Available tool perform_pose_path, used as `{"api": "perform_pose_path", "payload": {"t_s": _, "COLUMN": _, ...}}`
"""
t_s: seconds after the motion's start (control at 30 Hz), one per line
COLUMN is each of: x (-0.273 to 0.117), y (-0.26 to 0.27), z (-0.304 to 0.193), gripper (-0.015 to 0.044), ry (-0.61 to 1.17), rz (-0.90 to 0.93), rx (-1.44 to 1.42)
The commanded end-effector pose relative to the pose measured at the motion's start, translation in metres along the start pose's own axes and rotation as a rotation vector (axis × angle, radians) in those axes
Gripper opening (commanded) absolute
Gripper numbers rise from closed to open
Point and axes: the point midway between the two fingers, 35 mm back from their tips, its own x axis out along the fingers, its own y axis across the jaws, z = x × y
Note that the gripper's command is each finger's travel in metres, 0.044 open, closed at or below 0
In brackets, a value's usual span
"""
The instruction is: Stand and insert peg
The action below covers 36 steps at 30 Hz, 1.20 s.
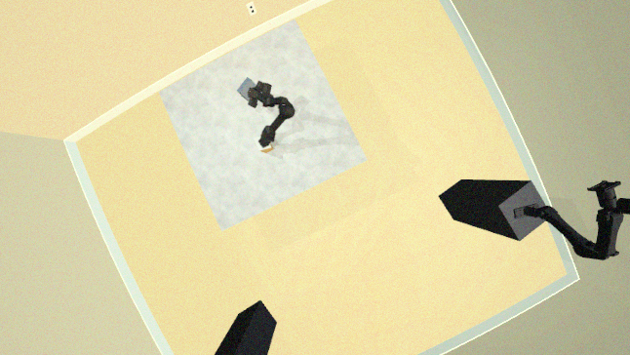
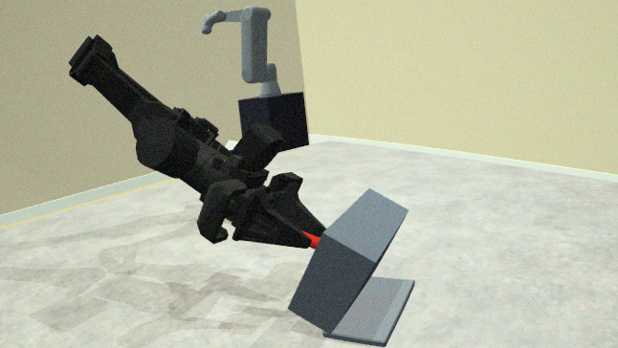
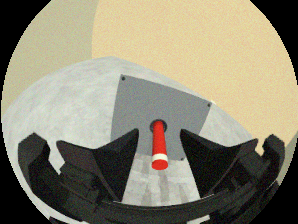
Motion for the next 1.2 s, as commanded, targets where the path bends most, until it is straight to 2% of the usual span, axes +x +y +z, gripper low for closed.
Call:
{"api": "perform_pose_path", "payload": {"t_s": 0.0, "x": 0.0, "y": 0.0, "z": 0.0, "gripper": 0.0341, "ry": 0.0, "rz": -0.001, "rx": 0.0}}
{"api": "perform_pose_path", "payload": {"t_s": 0.13, "x": -0.003, "y": -0.001, "z": 0.0, "gripper": 0.044, "ry": 0.0, "rz": -0.001, "rx": 0.0}}
{"api": "perform_pose_path", "payload": {"t_s": 1.17, "x": -0.032, "y": -0.006, "z": 0.001, "gripper": 0.044, "ry": 0.002, "rz": -0.001, "rx": 0.003}}
